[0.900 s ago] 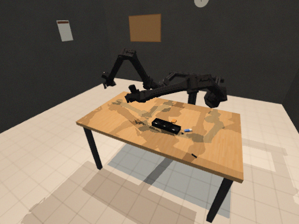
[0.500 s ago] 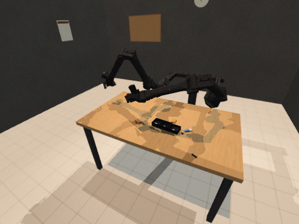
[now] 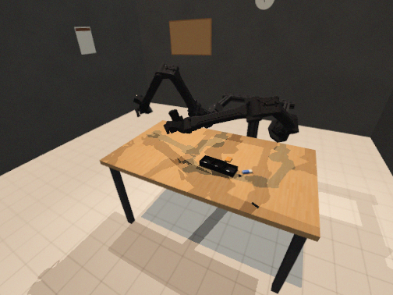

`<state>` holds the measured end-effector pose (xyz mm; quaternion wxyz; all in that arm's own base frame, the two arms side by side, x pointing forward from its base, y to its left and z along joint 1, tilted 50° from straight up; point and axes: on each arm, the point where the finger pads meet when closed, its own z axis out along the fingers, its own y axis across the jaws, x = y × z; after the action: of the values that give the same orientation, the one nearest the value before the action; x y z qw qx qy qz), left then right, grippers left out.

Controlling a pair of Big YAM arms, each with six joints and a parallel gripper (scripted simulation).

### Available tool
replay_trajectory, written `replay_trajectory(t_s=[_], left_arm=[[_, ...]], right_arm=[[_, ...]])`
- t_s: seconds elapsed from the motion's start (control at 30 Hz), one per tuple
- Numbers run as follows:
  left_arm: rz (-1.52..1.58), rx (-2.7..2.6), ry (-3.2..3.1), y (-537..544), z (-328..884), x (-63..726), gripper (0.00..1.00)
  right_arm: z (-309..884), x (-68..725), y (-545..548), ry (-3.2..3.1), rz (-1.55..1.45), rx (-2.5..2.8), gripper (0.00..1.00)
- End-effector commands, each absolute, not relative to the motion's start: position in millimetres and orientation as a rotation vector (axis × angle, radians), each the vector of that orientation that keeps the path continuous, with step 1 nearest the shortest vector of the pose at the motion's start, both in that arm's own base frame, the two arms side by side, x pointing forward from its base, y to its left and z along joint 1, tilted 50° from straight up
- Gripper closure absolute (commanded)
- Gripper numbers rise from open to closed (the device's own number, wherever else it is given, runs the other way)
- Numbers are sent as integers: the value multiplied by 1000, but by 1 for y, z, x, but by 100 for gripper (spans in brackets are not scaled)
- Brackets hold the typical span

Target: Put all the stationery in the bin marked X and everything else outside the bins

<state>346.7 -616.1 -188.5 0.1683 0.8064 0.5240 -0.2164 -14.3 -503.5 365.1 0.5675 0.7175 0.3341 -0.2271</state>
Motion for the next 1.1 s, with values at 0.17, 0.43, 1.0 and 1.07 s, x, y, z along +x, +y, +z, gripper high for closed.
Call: replay_trajectory(t_s=[0.17, 0.43, 1.0, 1.07], left_arm=[[-621, 2292, 1492, -625, -178, 339, 0], [-621, 2288, 1496, -624, -176, 341, 0], [-623, 2265, 1526, -615, -160, 352, 0], [-623, 2260, 1532, -613, -156, 354, 0]], right_arm=[[370, -15, -503, 780, -538, 1678, 0], [370, -15, -503, 780, -538, 1678, 0], [370, -15, -503, 780, -538, 1678, 0], [370, -15, -503, 780, -538, 1678, 0]])
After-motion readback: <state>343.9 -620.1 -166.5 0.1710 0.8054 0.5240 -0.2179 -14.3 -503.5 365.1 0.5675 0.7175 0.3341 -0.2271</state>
